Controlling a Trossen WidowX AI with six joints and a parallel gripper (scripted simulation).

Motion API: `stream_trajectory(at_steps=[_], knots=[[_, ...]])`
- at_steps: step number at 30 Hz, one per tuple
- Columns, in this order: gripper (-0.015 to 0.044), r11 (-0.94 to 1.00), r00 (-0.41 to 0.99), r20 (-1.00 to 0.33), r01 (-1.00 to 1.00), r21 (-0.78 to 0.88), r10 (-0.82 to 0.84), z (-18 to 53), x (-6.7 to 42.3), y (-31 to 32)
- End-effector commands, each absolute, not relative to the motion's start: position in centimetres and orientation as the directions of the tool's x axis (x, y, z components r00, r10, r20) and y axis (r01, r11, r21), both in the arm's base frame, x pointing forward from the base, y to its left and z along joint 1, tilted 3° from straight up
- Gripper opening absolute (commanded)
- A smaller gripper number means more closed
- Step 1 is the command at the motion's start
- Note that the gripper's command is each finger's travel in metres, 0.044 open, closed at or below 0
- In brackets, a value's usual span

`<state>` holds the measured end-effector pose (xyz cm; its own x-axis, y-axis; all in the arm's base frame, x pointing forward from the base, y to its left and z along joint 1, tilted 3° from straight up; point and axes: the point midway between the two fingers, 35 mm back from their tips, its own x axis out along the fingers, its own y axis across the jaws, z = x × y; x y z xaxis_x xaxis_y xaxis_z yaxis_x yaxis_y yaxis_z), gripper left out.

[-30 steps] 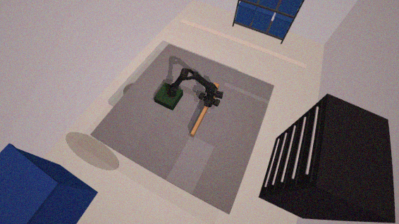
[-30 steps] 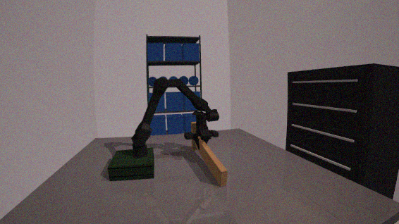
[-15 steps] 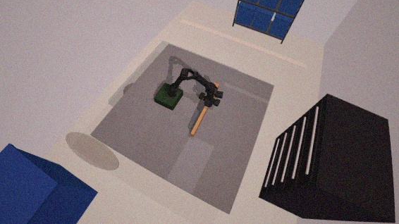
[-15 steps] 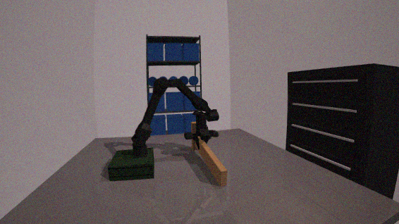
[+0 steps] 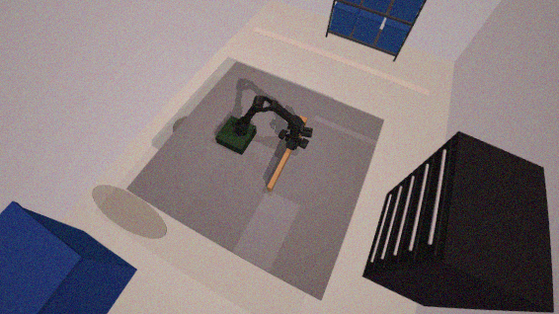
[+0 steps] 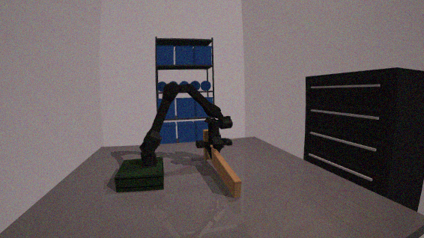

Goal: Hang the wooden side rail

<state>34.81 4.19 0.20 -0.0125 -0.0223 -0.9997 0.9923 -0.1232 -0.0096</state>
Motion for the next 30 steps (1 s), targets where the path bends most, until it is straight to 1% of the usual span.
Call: stream_trajectory(at_steps=[1, 30], knots=[[0.0000, -0.128, -0.009, -1.000, 0.992, -0.006, -0.019, 0.35, 34.92, 4.30], [0.0000, -0.128, -0.009, -1.000, 0.992, -0.006, -0.019, 0.34, 34.96, 4.61]])
